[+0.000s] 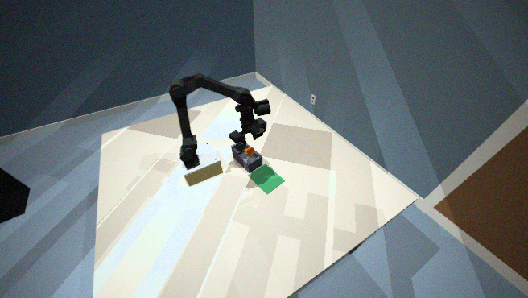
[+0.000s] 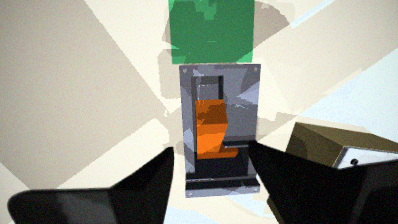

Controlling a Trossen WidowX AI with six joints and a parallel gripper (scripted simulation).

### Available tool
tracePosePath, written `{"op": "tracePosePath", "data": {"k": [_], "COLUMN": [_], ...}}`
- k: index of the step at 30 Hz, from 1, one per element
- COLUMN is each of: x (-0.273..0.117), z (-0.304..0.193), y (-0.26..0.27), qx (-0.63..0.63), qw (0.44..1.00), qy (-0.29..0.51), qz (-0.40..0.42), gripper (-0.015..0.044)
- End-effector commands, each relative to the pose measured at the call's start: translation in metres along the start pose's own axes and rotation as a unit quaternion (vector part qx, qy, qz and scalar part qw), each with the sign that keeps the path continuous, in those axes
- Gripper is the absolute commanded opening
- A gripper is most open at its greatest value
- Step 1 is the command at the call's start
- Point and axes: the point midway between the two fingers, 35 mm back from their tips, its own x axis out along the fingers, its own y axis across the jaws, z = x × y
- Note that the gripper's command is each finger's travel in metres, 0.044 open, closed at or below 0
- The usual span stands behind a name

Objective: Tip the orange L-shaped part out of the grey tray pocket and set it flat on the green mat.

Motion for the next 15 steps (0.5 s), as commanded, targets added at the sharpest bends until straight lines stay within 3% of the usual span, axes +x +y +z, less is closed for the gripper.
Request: {"op": "tracePosePath", "data": {"k": [1, 15], "x": [0.015, 0.032], "z": [0.0, 0.0], "y": [-0.004, -0.003], "qx": [0.005, 0.005], "qw": [1.0, 1.0], "qy": [0.002, 0.002], "qz": [-0.008, -0.008], "gripper": [0.028, 0.028]}}
